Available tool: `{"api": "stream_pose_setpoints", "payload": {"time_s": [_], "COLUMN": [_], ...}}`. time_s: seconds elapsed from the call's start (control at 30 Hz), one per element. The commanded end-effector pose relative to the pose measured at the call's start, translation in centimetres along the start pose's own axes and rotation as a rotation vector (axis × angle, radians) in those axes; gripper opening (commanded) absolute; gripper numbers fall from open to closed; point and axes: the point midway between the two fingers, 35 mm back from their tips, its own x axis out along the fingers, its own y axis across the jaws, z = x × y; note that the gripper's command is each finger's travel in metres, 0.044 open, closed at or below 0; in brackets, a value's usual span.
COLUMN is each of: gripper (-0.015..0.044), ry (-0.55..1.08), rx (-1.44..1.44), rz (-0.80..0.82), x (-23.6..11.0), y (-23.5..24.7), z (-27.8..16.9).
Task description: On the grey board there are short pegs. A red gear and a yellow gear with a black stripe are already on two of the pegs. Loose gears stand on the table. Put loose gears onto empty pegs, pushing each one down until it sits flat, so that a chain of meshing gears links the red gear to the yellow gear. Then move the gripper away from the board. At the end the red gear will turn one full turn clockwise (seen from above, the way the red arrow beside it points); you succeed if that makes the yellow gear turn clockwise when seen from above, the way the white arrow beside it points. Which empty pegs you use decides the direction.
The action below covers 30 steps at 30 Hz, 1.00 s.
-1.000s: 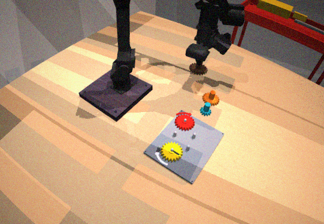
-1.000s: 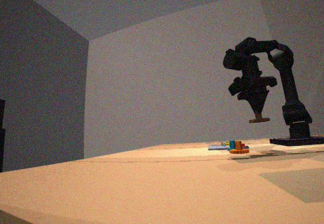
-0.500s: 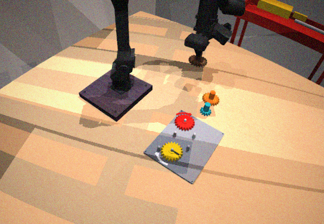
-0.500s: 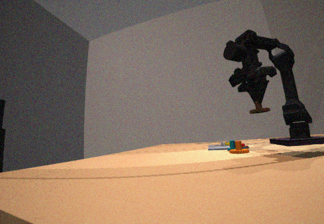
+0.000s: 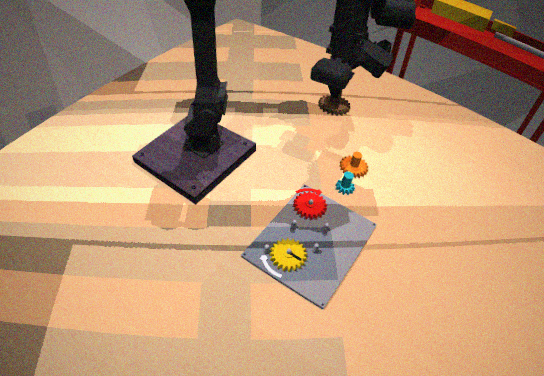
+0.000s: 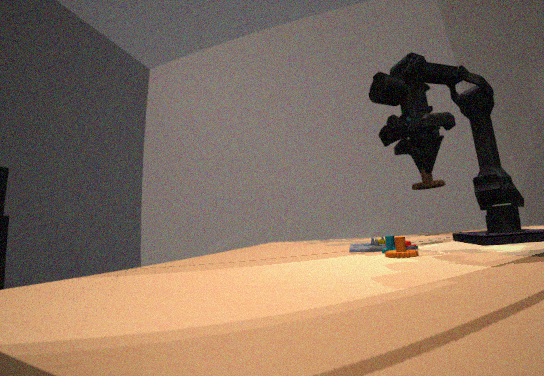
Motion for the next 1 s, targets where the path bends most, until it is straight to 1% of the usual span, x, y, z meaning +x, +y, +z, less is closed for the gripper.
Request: {"api": "stream_pose_setpoints", "payload": {"time_s": [0.0,0.97], "gripper": [0.0,0.0], "ry": [0.003,0.0], "rx": [-0.002,-0.002], "rz": [-0.002,-0.007], "x": [0.4,2.5], "y": [-0.7,-6.3], "z": [0.4,2.8]}}
